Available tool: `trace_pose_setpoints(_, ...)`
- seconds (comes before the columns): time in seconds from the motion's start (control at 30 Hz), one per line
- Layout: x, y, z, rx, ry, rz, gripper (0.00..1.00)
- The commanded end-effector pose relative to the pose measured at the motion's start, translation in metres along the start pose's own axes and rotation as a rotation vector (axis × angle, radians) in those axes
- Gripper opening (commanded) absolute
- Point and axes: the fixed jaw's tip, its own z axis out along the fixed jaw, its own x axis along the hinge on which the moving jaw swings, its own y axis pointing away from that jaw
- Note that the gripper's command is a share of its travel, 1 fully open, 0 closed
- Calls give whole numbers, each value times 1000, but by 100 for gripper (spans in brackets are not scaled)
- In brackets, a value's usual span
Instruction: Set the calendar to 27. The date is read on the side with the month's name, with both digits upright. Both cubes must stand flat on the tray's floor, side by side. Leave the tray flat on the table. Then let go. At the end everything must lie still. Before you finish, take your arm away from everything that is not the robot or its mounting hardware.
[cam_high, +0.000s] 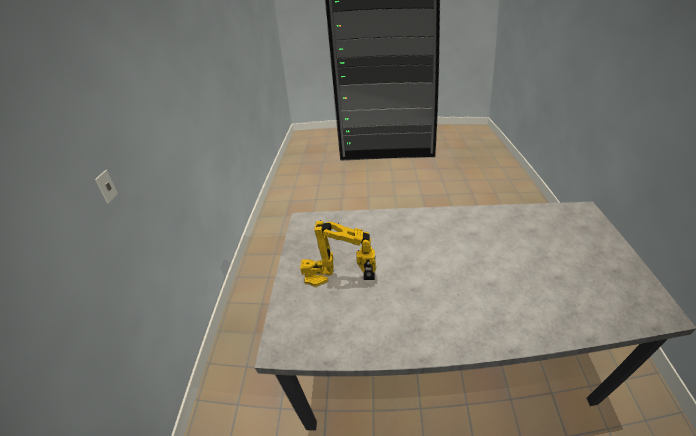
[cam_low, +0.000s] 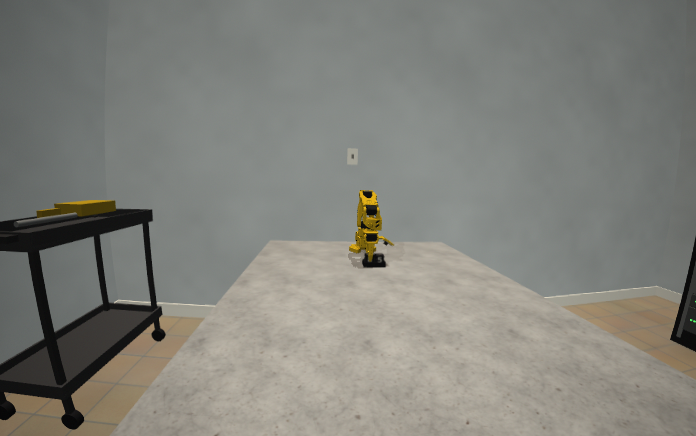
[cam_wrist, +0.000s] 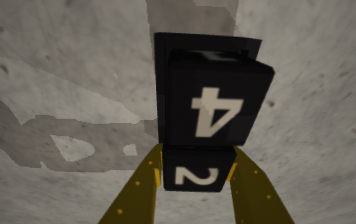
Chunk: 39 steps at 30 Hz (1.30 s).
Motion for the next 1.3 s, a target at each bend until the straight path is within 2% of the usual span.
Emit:
trace_pose_setpoints(0.0, -1, -8, -5, 42, 1, -12, 11)
trace_pose_setpoints(0.2, -1, -8, -5, 42, 1, -12, 1)
trace_pose_setpoints(0.57, -1, -8, -8, 42, 1, -12, 0)
trace_pose_setpoints(1.27, -1, -4, -54, 42, 1, -12, 0)
